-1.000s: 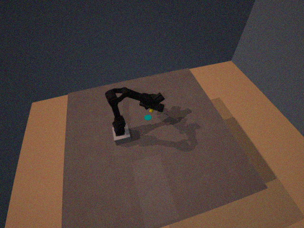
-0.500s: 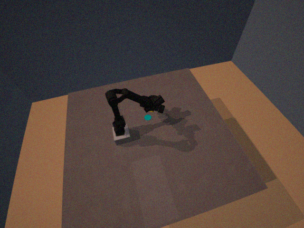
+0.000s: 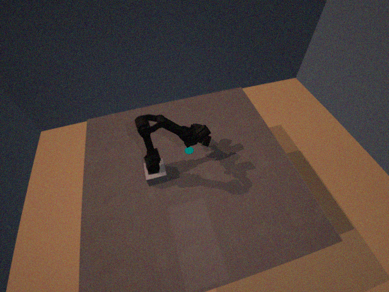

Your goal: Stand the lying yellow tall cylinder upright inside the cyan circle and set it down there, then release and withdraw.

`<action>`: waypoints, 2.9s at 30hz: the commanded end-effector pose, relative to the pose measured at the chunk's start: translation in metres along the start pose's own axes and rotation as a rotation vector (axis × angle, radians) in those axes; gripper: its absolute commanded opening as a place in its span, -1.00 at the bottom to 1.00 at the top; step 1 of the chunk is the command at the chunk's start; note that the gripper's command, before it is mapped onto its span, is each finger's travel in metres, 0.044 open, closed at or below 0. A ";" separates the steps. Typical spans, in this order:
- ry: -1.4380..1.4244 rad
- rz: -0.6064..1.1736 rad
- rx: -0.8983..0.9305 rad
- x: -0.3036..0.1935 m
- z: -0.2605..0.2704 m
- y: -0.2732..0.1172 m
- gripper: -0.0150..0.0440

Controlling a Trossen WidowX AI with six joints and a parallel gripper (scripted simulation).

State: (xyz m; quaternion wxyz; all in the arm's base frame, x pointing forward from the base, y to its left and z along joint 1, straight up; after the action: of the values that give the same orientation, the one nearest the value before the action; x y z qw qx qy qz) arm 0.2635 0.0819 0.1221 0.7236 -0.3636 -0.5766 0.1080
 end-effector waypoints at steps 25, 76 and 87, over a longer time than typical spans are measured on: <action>-0.011 -0.182 0.003 -0.021 -0.001 -0.008 -0.14; -0.108 -0.470 0.012 -0.056 0.013 -0.032 -0.14; -0.139 -0.522 0.016 -0.063 0.019 -0.037 -0.14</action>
State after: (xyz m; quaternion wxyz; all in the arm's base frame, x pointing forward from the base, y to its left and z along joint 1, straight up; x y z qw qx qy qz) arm 0.2200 0.0279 0.1006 0.6888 -0.1957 -0.6963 -0.0501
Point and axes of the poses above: the point midway between the two fingers, 35 mm back from their tips, its own y axis out along the fingers, its own z axis across the jaws, x = y × z, the point moved 10 cm from there along -y, back along the fingers, and after that the axes turned 6 degrees about -y, right-handed, at the moved point
